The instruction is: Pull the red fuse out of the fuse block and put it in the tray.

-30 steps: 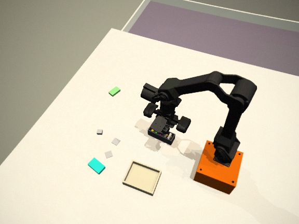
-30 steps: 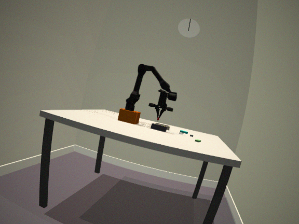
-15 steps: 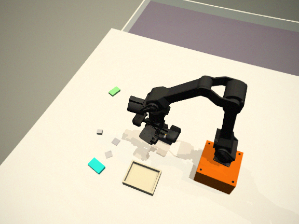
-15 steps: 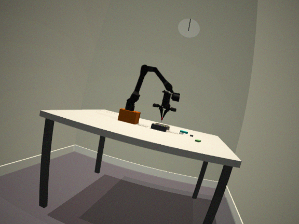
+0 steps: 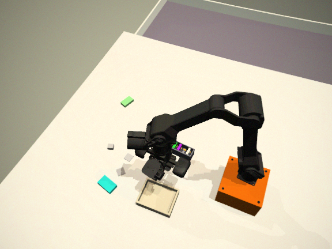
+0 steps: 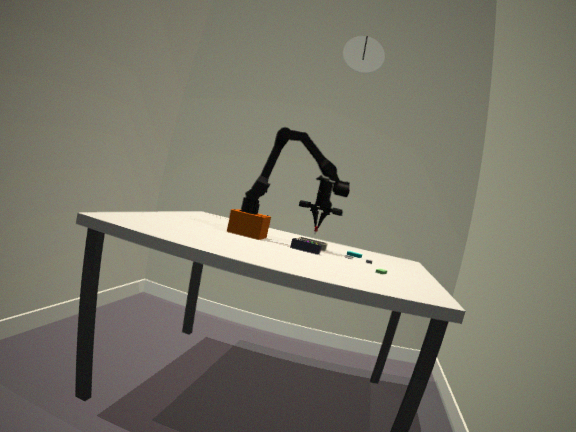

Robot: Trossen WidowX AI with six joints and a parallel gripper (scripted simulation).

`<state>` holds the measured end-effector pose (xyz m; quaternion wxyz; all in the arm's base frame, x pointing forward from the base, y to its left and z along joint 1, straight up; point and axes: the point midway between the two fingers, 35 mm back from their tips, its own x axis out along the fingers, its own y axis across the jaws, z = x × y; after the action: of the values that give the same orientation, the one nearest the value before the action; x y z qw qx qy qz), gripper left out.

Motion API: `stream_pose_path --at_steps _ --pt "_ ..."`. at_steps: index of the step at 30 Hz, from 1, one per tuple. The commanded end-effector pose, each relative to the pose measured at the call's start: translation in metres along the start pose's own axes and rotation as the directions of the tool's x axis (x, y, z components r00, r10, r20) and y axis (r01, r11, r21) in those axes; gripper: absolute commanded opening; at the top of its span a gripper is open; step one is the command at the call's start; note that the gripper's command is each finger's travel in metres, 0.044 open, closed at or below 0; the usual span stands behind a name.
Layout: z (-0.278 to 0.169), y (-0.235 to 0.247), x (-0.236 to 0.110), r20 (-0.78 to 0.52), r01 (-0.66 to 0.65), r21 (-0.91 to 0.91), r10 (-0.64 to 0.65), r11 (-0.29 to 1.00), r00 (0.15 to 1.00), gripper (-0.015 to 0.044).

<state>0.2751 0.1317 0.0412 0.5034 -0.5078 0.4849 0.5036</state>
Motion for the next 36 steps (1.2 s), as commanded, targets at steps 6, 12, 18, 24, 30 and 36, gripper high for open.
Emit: stream_pose_path --at_steps 6,12,18,24,30,36 --pt "0.05 0.01 0.0 0.001 0.003 0.003 -0.003 1.0 1.0 0.0" --pt "0.075 0.019 0.0 0.003 0.002 0.003 -0.002 1.0 1.0 0.0" --pt "0.075 0.018 0.004 0.003 0.002 0.003 -0.002 1.0 1.0 0.0" --pt "0.075 0.018 0.014 0.003 0.002 0.003 -0.002 1.0 1.0 0.0" --pt "0.076 0.018 0.024 0.003 0.002 0.003 -0.002 1.0 1.0 0.0" --pt "0.075 0.018 0.033 0.003 0.002 0.003 -0.002 1.0 1.0 0.0"
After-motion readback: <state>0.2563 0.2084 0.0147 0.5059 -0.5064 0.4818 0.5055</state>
